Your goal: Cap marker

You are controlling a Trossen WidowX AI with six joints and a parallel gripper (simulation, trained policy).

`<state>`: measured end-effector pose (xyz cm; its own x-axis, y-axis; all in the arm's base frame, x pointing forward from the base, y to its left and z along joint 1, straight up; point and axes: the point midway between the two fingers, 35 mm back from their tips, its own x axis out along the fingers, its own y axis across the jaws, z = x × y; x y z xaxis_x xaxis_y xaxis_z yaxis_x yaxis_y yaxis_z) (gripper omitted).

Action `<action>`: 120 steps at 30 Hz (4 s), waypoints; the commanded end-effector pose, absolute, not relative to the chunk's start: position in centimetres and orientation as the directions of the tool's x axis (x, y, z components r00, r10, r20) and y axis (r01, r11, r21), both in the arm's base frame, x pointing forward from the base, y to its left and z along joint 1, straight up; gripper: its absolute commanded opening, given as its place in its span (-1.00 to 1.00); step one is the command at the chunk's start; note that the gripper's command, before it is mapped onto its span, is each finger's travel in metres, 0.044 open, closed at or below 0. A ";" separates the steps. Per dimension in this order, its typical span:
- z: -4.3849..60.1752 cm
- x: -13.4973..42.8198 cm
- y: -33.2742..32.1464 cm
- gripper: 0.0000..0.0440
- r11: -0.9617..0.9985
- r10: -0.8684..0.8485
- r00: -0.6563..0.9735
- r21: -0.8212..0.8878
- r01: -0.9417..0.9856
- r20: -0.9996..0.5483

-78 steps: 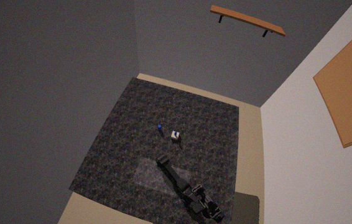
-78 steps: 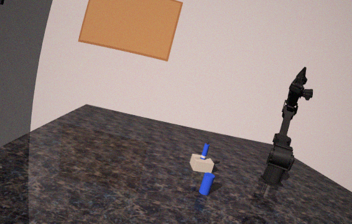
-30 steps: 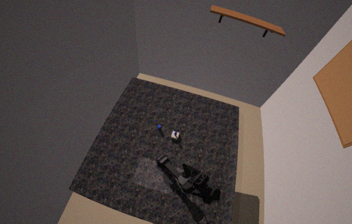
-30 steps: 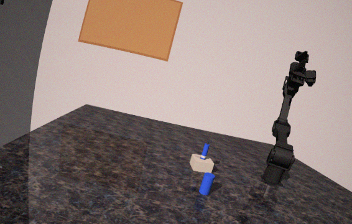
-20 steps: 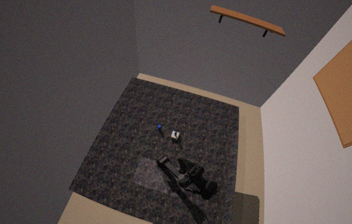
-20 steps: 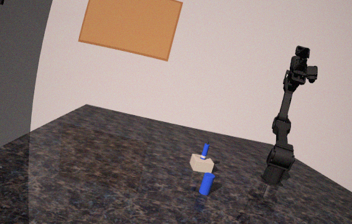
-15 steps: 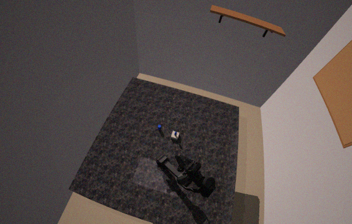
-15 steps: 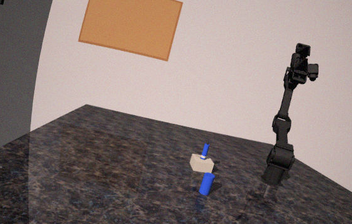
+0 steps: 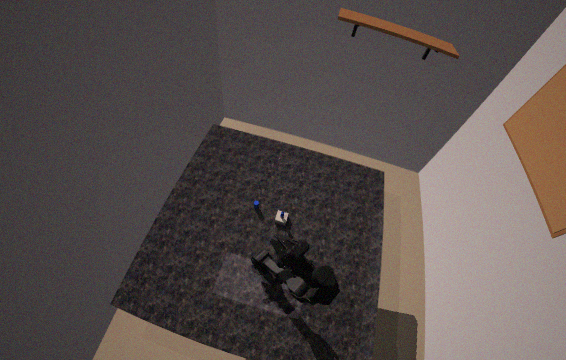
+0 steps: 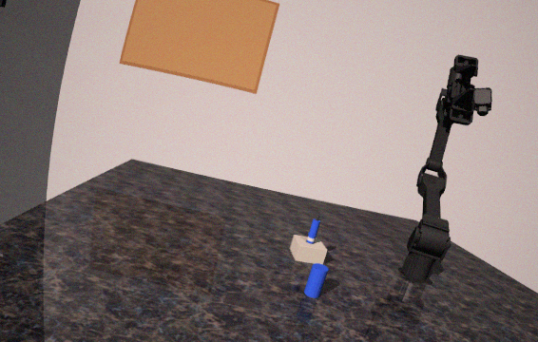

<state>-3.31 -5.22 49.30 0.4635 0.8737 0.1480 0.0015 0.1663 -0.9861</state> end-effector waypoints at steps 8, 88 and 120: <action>48.7 -1.0 -1.7 0.37 0.071 0.883 0.469 -0.991 -0.110 0.011; 38.5 11.8 17.4 0.47 -0.315 0.561 0.396 -0.630 -0.709 -0.727; 32.5 17.5 20.9 0.49 -0.265 0.361 0.293 -0.398 -0.878 -0.885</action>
